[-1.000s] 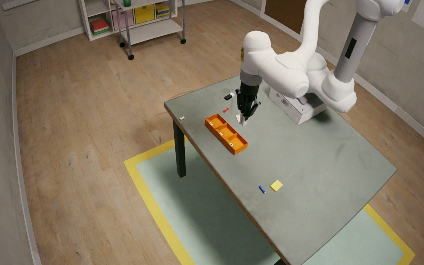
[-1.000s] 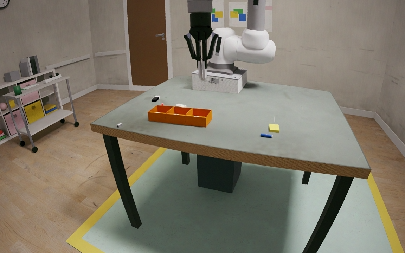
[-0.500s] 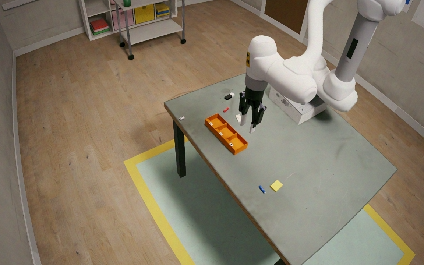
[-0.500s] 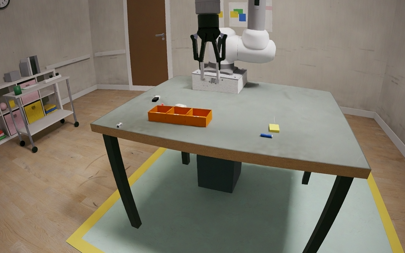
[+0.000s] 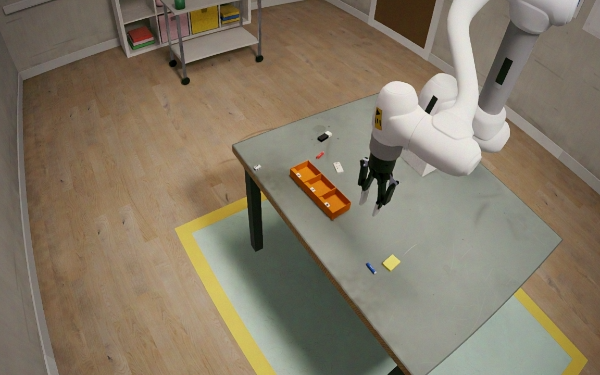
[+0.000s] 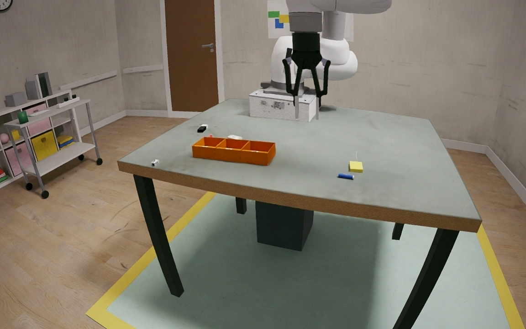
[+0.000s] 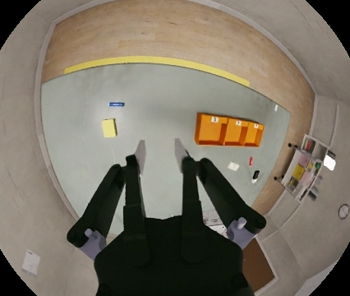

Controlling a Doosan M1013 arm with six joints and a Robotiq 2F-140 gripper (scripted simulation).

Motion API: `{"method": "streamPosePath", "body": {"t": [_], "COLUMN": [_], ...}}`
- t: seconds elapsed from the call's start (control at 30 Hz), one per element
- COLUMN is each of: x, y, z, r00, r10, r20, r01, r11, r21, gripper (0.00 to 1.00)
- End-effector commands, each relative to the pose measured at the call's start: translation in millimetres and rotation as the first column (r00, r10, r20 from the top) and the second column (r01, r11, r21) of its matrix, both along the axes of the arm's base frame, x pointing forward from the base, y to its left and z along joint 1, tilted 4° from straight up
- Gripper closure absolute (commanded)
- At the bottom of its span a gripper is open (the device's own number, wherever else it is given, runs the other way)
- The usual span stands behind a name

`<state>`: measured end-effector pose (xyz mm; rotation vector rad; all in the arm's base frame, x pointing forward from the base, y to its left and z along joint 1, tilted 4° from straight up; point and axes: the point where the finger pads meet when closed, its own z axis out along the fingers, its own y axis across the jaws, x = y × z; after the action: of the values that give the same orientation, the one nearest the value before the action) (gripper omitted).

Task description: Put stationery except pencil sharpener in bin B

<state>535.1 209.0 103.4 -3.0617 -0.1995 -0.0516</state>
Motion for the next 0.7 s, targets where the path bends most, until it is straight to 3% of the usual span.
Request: {"method": "streamPosePath", "body": {"t": [0.0,0.23,0.3,0.6,0.67], "x": [2,-1,-1,-5,-5], "y": [33,88,88,159,163], "z": [-13,-32,-32,-55,-54], "r00": [1.0,1.0,1.0,1.0,1.0], "r10": [0.003,0.003,0.003,0.003,0.003], "r20": [0.005,0.005,0.005,0.005,0.005], "r01": [-0.003,-0.003,-0.003,-0.003,-0.003], "r11": [1.0,1.0,1.0,1.0,1.0], "r21": [-0.008,-0.008,-0.008,-0.008,-0.008], "gripper": [0.6,0.6,0.6,0.6,0.6]}}
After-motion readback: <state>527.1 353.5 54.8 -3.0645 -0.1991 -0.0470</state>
